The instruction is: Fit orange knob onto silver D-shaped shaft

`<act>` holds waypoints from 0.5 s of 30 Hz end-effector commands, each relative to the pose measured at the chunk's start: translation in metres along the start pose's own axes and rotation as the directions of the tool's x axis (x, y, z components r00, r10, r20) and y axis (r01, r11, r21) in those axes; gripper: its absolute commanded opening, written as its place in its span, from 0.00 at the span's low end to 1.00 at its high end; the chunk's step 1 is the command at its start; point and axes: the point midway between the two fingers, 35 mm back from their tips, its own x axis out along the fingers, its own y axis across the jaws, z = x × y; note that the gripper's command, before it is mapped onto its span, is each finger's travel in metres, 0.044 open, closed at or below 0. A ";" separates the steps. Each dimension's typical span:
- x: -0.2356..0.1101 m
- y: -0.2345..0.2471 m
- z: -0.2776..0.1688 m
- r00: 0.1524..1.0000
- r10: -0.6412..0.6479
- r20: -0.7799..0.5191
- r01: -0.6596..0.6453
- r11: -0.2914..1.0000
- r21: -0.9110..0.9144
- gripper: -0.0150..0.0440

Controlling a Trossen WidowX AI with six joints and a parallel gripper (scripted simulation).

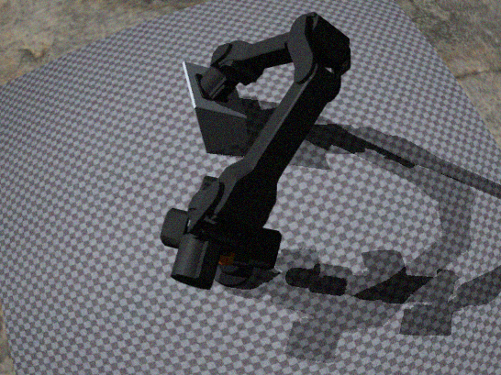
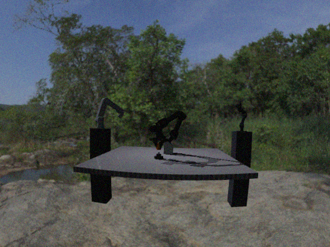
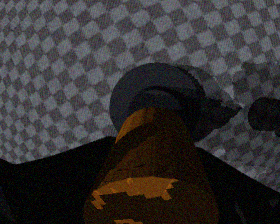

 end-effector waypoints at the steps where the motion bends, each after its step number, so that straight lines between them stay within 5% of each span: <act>1: 0.005 0.000 -0.001 1.000 -0.001 0.002 0.001 1.000 0.000 0.25; 15: 0.020 -0.001 -0.002 1.000 -0.011 0.018 0.012 1.000 -0.019 0.25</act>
